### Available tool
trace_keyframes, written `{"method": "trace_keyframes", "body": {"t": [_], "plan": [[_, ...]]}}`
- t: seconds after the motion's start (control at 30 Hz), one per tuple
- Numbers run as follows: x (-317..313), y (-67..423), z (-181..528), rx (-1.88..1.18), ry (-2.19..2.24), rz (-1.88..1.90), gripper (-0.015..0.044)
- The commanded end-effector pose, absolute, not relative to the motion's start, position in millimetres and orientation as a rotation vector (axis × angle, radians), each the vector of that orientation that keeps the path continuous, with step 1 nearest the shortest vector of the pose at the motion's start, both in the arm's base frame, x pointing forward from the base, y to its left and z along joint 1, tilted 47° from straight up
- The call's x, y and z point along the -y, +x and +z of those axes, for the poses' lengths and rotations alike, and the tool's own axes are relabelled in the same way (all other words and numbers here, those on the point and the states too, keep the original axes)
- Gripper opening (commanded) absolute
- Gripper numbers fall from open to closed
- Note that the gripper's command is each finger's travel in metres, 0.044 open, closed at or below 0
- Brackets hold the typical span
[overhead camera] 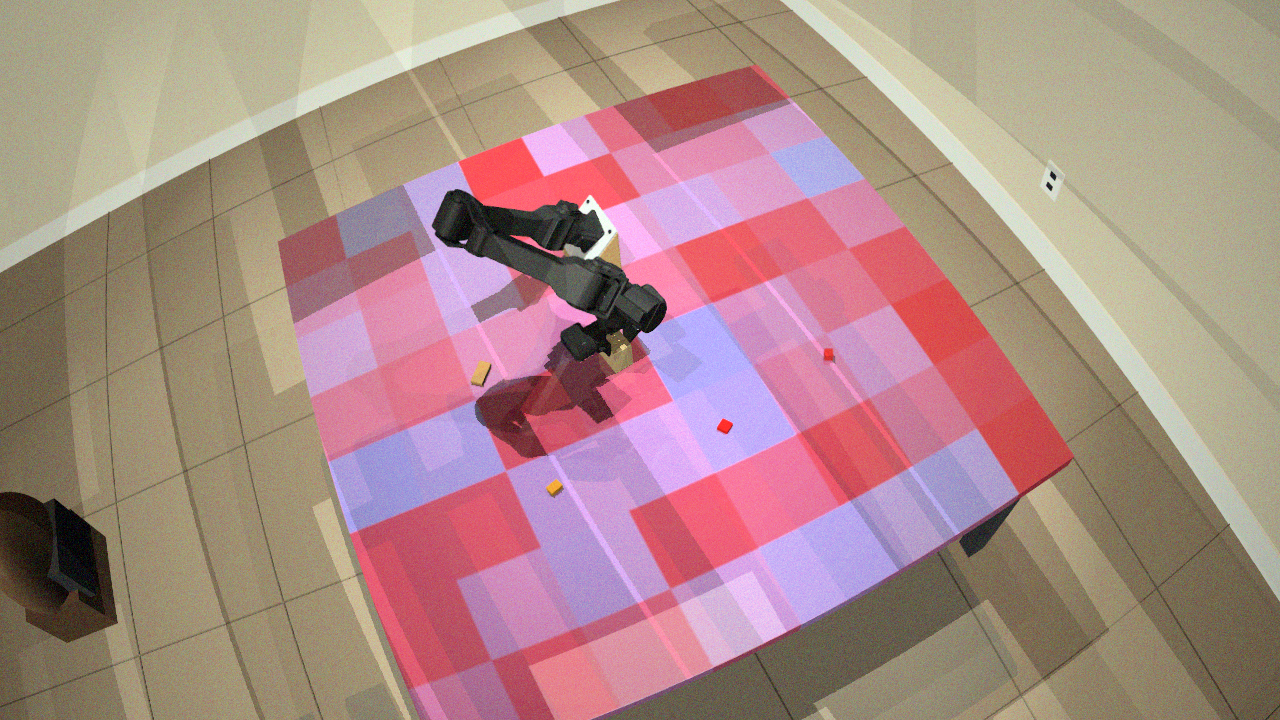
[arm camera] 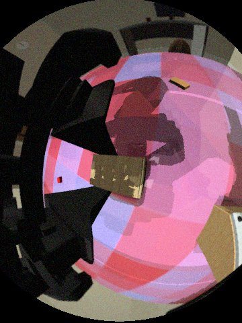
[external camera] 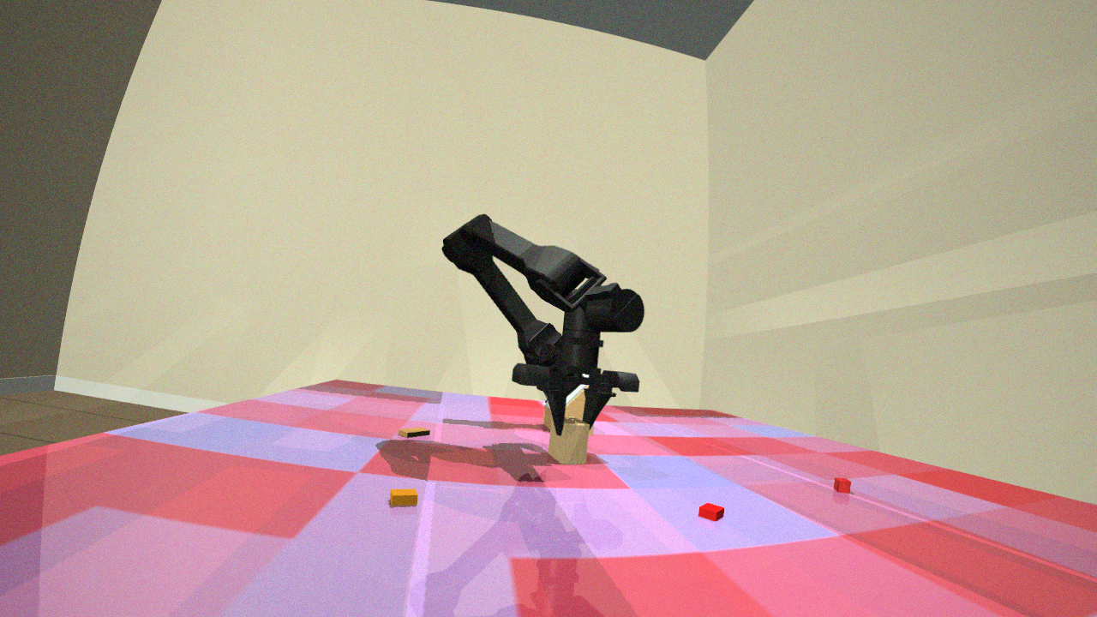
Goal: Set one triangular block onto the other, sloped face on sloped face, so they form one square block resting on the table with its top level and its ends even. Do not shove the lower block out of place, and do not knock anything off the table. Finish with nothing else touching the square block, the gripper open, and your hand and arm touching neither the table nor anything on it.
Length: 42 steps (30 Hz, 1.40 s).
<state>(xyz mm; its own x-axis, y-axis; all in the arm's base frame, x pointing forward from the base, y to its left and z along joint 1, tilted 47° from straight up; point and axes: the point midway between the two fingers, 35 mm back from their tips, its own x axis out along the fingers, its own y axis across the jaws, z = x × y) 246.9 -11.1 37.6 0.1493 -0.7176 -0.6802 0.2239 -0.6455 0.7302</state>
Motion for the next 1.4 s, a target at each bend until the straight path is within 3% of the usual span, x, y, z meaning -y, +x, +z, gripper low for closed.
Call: {"method": "trace_keyframes", "body": {"t": [0.0,0.2,0.77,1.0,1.37], "plan": [[11.1,246.9,37.7,0.480,1.682,-1.597,0.0000],[11.6,247.3,37.9,0.480,1.681,-1.593,0.0000],[11.1,246.9,37.6,0.480,1.682,-1.597,0.0440],[9.1,247.0,39.0,0.479,1.683,-1.598,0.0440],[-68.4,230.5,111.9,0.476,1.682,-1.601,0.0440]]}}
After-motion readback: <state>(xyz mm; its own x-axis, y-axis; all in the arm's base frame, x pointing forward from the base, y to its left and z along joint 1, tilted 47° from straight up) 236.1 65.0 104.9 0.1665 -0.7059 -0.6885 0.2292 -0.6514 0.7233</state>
